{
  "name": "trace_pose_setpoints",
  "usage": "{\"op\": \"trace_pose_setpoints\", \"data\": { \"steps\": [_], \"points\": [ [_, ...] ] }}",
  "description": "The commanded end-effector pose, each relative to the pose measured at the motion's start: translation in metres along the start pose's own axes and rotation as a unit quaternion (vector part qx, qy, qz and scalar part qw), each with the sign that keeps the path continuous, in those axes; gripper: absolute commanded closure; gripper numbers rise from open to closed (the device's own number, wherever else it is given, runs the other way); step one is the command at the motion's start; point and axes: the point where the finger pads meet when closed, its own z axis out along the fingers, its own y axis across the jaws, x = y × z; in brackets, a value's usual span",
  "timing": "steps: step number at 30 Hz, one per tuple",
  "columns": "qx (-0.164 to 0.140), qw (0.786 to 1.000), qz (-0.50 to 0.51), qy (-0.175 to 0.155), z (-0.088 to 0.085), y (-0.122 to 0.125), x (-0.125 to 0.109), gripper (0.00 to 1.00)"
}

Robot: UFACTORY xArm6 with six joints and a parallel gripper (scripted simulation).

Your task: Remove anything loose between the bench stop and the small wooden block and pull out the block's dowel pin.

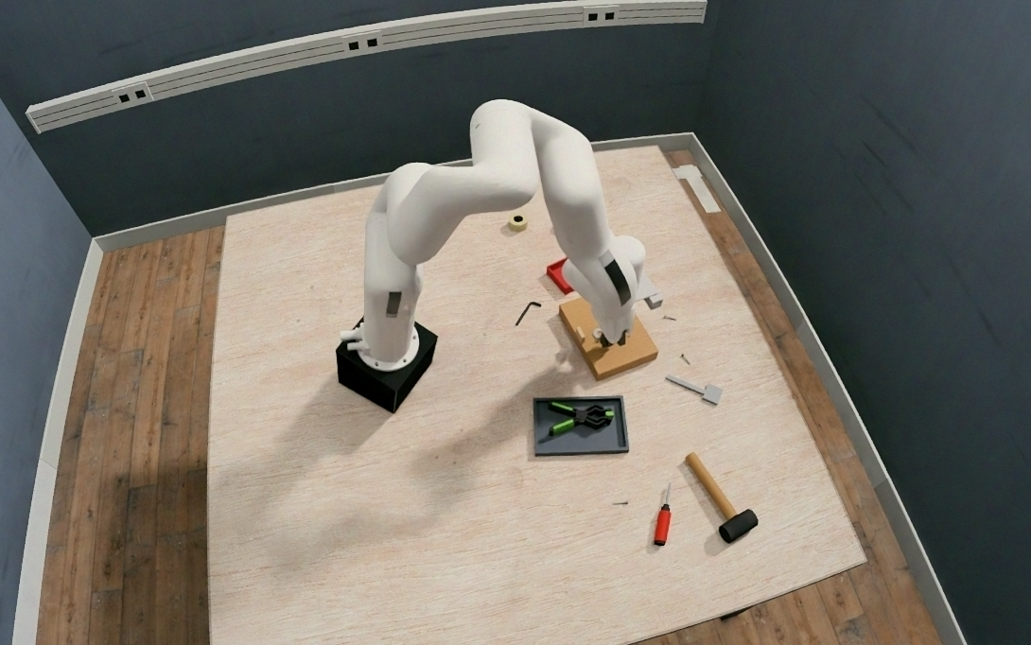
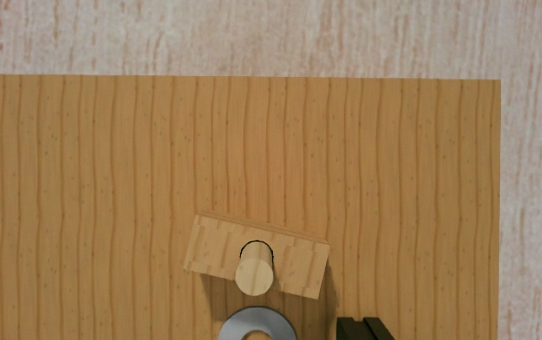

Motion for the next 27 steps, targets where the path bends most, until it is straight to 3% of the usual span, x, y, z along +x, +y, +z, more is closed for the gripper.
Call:
{"op": "trace_pose_setpoints", "data": {
  "steps": [1, 27],
  "points": [
    [0.0, 1.0, 0.0, 0.002, -0.0004, 0.0003, 0.0015, 1.0],
    [0.0, 1.0, 0.0, 0.002, 0.0076, 0.0003, 0.0015, 1.0]
  ]
}}
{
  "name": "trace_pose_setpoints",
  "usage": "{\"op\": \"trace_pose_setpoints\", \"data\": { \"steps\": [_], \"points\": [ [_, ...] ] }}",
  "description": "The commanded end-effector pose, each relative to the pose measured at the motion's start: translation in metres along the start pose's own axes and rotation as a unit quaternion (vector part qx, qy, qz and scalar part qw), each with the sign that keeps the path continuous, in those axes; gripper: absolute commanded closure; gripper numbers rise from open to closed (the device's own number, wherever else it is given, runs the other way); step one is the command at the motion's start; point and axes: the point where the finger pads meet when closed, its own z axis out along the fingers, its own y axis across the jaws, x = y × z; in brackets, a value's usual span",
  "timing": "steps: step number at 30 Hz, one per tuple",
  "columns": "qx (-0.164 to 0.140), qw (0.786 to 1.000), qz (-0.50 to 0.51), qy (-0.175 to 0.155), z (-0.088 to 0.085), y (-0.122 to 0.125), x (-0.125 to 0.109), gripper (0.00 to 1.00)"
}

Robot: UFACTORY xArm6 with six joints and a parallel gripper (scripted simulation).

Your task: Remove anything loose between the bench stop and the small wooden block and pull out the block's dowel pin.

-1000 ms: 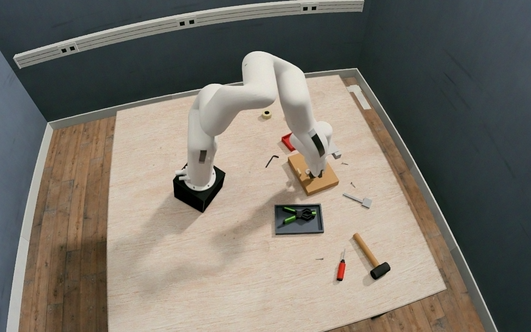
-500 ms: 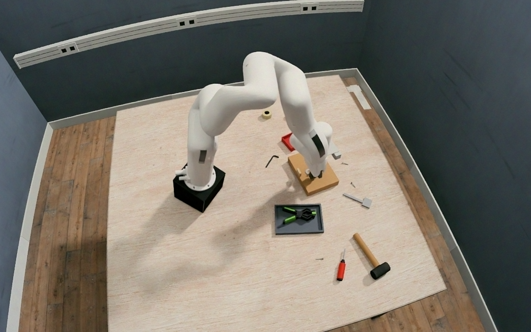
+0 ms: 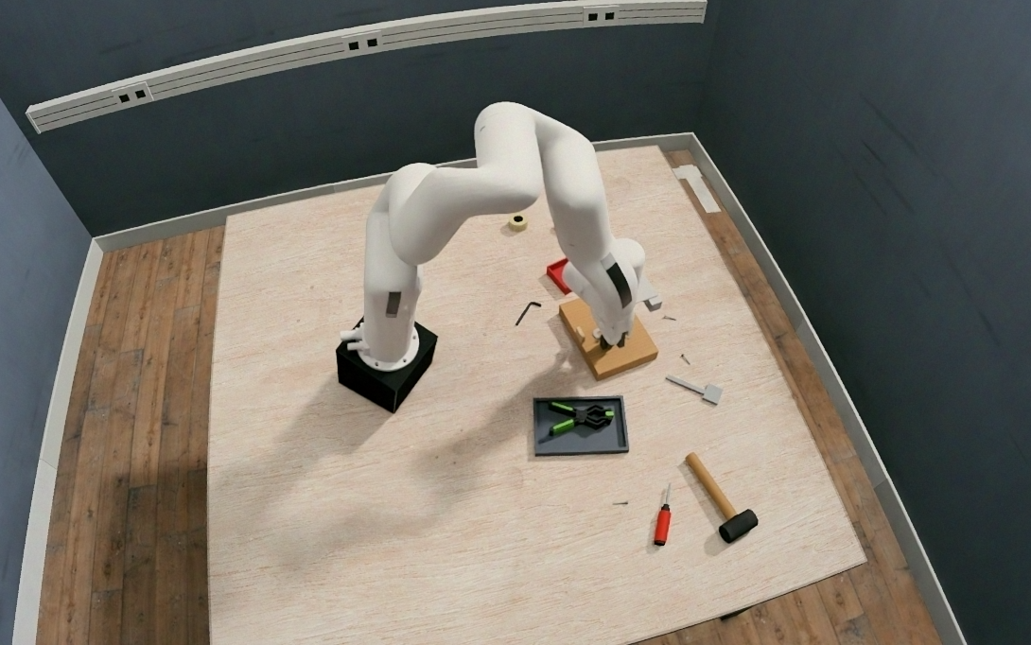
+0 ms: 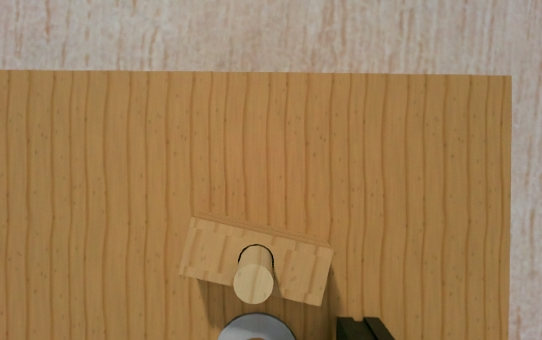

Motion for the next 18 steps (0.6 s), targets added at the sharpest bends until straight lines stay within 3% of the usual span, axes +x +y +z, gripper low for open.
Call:
{"op": "trace_pose_setpoints", "data": {
  "steps": [1, 18],
  "points": [
    [0.0, 1.0, 0.0, 0.002, 0.0004, 0.0003, 0.0015, 1.0],
    [0.0, 1.0, 0.0, 0.002, 0.0033, 0.0003, 0.0015, 1.0]
  ]
}}
